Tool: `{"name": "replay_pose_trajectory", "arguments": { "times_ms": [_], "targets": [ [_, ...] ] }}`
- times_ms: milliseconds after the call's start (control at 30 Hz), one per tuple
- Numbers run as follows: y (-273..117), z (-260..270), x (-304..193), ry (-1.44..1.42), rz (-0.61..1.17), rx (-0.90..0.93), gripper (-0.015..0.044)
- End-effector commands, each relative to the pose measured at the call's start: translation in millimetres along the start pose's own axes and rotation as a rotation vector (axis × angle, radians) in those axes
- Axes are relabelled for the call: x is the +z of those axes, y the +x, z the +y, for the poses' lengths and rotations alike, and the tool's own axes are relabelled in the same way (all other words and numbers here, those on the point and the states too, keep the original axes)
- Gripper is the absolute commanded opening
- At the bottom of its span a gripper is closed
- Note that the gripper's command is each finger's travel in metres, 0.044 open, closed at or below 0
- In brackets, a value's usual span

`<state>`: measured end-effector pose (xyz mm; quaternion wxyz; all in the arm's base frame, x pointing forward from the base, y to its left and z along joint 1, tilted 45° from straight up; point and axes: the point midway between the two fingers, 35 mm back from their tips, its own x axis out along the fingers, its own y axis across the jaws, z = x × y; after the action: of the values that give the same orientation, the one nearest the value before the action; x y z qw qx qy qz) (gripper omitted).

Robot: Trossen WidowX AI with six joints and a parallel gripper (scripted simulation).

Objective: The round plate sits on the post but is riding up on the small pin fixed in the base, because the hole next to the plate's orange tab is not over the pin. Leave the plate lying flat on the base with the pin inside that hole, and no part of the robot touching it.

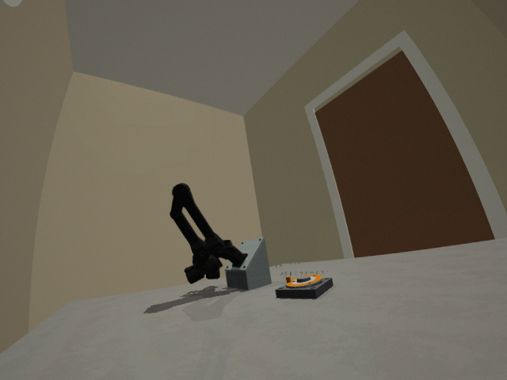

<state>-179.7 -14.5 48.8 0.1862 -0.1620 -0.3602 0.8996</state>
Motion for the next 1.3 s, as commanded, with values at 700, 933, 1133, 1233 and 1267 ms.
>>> {"name": "replay_pose_trajectory", "arguments": {
  "times_ms": [700, 933, 1133, 1233, 1267],
  "targets": [
    [-143.7, 42.1, 198.1, 0.548, -0.228, 0.72, 0.0],
    [-228.3, 20.0, 229.6, 0.602, -0.302, 1.027, 0.0],
    [-294.9, -4.9, 231.9, 0.547, -0.366, 1.283, 0.0],
    [-338.6, -16.5, 219.0, 0.444, -0.418, 1.426, 0.0],
    [-352.8, -20.8, 213.2, 0.405, -0.438, 1.47, 0.0]
  ]
}}
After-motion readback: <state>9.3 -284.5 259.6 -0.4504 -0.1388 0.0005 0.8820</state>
